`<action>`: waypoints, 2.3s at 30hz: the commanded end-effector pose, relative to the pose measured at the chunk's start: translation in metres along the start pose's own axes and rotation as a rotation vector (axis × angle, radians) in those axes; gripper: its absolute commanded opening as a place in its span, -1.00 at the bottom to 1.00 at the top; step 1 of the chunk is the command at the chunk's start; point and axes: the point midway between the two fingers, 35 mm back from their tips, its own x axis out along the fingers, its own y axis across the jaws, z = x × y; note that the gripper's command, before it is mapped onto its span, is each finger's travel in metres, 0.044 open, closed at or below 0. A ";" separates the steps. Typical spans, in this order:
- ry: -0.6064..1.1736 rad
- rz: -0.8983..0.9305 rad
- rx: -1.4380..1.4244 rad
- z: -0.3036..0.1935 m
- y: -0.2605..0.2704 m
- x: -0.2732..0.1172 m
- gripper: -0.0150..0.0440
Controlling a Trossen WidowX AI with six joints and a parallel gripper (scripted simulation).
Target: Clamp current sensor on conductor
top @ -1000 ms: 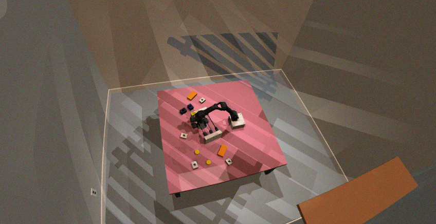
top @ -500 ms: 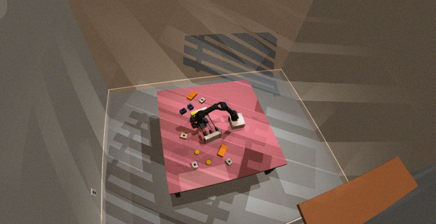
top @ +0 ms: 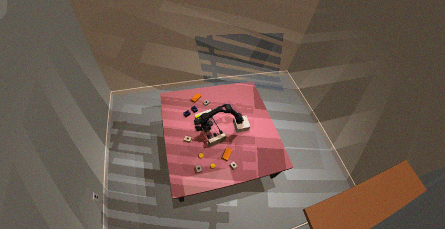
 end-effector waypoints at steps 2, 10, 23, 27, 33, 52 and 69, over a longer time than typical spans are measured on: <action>0.004 -0.009 -0.001 -0.001 -0.002 -0.003 -0.49; 0.004 -0.009 -0.001 -0.001 -0.002 -0.003 -0.49; 0.004 -0.009 -0.001 -0.001 -0.002 -0.003 -0.49; 0.004 -0.009 -0.001 -0.001 -0.002 -0.003 -0.49; 0.000 0.000 0.000 0.000 0.000 0.000 -0.49; 0.000 0.000 0.000 0.000 0.000 0.000 0.75; 0.000 0.002 0.000 0.000 0.000 0.000 -0.09</action>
